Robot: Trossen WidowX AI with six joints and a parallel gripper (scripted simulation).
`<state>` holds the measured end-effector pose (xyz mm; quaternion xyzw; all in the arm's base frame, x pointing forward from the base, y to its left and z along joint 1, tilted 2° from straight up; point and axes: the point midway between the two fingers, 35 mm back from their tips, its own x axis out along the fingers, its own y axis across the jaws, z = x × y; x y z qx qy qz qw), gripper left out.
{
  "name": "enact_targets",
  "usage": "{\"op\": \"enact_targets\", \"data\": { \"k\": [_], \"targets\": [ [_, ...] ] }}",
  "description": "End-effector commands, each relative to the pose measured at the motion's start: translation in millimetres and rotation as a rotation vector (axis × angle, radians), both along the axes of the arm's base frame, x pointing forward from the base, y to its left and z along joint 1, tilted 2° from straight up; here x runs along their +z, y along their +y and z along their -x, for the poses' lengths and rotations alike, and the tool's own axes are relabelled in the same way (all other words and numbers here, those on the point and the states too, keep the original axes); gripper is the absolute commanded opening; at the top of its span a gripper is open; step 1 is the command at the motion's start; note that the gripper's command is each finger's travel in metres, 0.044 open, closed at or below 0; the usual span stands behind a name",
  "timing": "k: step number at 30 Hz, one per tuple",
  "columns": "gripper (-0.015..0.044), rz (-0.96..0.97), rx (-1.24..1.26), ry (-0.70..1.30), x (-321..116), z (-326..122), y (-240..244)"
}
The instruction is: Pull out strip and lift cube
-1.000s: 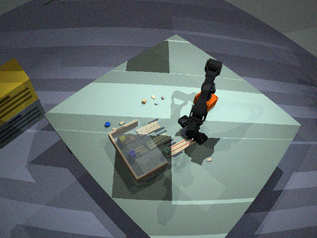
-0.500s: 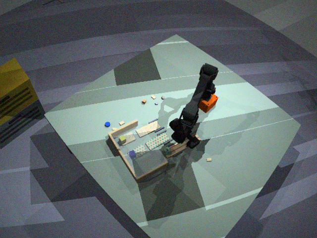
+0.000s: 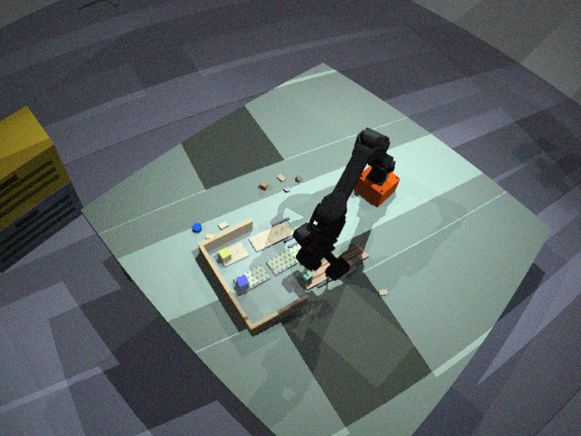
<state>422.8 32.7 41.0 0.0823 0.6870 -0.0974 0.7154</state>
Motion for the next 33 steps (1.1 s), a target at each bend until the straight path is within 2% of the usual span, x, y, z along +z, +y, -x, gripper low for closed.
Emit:
{"op": "enact_targets", "data": {
  "k": [1, 7, 14, 15, 33],
  "targets": [
    [0.044, 0.0, 0.002, 0.006, -1, -14, -7],
    [0.044, 0.001, 0.002, 0.004, -2, -30, -15],
    [0.0256, 0.001, 0.002, 0.004, -10, -31, -15],
    [0.025, 0.001, 0.002, 0.004, -12, -31, -15],
    [0.025, 0.001, 0.002, 0.004, -42, -32, -16]
  ]
}}
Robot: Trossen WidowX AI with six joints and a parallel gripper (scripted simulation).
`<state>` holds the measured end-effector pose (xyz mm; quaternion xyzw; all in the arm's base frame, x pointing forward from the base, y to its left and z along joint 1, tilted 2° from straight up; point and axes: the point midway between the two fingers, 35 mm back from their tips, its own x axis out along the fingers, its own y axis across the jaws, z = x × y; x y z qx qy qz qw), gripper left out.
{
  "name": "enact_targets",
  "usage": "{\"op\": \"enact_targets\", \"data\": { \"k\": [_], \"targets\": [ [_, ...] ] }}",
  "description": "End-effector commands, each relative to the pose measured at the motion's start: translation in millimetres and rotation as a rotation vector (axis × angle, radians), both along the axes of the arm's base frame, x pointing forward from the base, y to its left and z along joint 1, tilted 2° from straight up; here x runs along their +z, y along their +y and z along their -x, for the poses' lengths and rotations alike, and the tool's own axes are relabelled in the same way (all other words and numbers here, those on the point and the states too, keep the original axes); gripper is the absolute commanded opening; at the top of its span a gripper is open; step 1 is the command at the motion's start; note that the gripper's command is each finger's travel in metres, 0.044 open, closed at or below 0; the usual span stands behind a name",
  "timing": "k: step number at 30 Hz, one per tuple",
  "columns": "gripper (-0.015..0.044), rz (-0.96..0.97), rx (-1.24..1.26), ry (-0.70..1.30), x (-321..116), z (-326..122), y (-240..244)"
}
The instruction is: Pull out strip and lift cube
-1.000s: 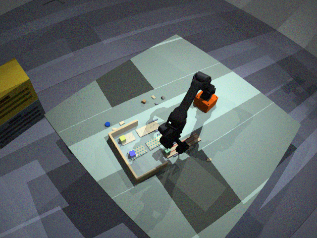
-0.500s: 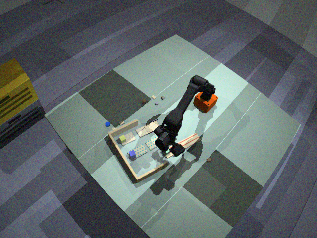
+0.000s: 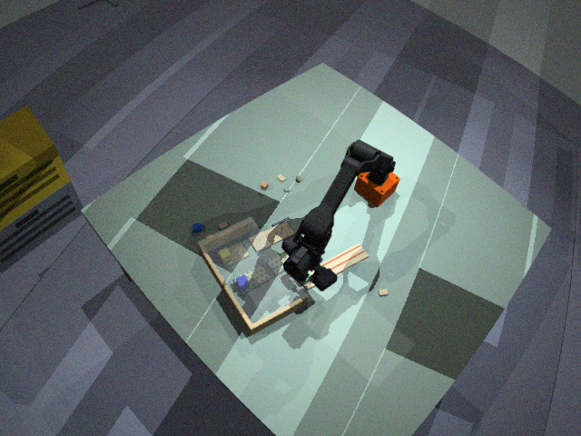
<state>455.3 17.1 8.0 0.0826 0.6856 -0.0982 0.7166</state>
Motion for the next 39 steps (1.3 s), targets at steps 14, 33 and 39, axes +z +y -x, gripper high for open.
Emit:
{"op": "enact_targets", "data": {
  "k": [14, 33, 39],
  "targets": [
    [0.025, 0.0, 0.004, 0.008, -24, 2, 0],
    [0.0, 0.001, 0.002, 0.008, -13, 12, -1],
    [0.0, 0.001, 0.004, 0.01, 1, 33, -1]
  ]
}}
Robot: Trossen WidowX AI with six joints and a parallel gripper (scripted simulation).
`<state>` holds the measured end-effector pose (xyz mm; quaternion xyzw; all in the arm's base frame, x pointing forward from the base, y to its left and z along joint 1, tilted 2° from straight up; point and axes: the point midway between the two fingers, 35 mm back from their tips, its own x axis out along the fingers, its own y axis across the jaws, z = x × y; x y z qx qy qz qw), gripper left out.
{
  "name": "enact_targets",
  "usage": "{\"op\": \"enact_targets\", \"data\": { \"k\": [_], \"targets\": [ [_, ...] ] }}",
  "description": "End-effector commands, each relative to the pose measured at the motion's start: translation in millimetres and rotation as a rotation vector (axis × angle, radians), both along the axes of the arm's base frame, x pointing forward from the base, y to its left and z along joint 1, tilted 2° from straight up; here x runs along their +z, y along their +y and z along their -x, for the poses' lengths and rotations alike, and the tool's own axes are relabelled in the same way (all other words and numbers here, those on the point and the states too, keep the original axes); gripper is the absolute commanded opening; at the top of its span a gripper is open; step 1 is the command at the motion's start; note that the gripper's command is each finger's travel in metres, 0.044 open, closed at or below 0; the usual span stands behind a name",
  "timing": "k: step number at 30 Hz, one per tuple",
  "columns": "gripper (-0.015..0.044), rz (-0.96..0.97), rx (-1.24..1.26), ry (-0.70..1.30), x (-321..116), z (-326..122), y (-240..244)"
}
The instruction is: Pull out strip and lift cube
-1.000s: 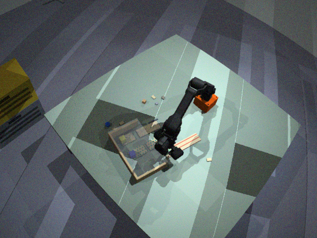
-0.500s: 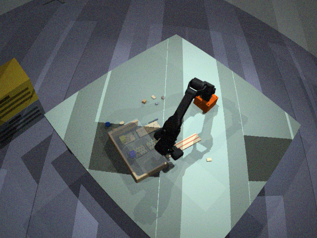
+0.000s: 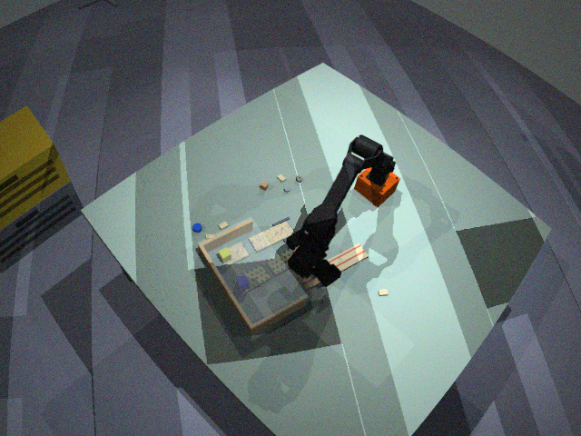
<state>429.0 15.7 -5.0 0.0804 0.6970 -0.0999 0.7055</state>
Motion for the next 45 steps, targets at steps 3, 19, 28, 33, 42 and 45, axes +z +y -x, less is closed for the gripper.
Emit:
{"op": "enact_targets", "data": {
  "k": [3, 19, 28, 33, 42, 45],
  "targets": [
    [0.0, -0.001, 0.004, -0.021, 21, 17, 0],
    [0.0, -0.002, 0.003, -0.018, 32, 58, -1],
    [0.0, -0.002, 0.003, -0.016, 31, 90, -2],
    [0.0, -0.002, 0.003, -0.015, 29, 108, -3],
    [0.0, -0.002, 0.003, -0.014, 38, 125, -3],
    [0.0, -0.002, 0.003, -0.014, 59, 126, -3]
  ]
}}
